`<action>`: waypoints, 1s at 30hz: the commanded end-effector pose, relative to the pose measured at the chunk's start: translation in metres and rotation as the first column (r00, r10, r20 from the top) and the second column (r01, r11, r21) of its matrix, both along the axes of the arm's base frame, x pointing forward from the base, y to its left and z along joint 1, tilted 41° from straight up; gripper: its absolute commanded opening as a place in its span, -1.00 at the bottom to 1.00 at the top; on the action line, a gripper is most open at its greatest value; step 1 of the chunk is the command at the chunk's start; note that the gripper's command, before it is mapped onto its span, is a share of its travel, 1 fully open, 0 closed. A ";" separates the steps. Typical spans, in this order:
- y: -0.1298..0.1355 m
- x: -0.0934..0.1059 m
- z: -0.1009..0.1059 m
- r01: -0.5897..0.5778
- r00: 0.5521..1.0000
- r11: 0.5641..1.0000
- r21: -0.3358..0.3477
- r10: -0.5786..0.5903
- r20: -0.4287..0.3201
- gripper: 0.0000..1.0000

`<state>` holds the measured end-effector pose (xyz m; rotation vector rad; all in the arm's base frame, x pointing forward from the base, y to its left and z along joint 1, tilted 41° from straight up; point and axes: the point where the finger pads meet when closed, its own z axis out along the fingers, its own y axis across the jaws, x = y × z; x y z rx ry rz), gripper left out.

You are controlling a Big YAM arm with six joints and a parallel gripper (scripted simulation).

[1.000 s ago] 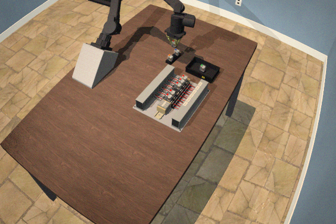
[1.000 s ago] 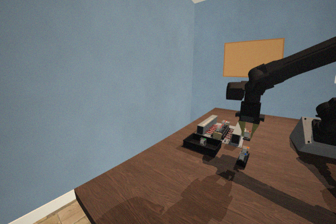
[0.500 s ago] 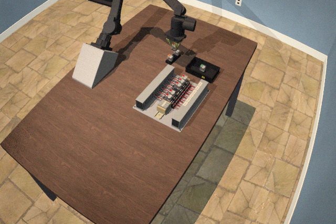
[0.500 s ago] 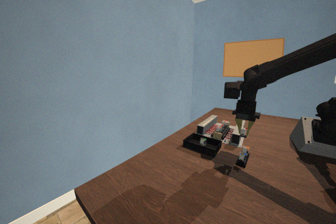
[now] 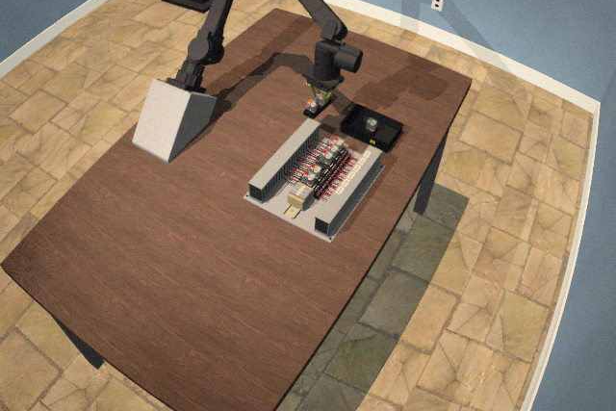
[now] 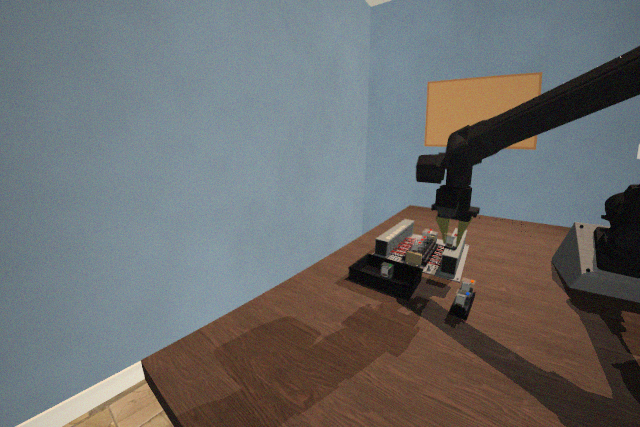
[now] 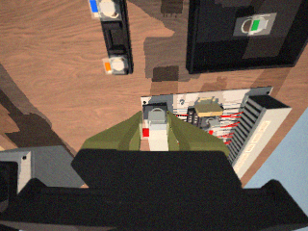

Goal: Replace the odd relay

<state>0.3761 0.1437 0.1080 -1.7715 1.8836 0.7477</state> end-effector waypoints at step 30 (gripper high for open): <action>-0.110 0.100 -0.074 -0.006 0.999 1.000 -0.002 0.006 0.046 -1.00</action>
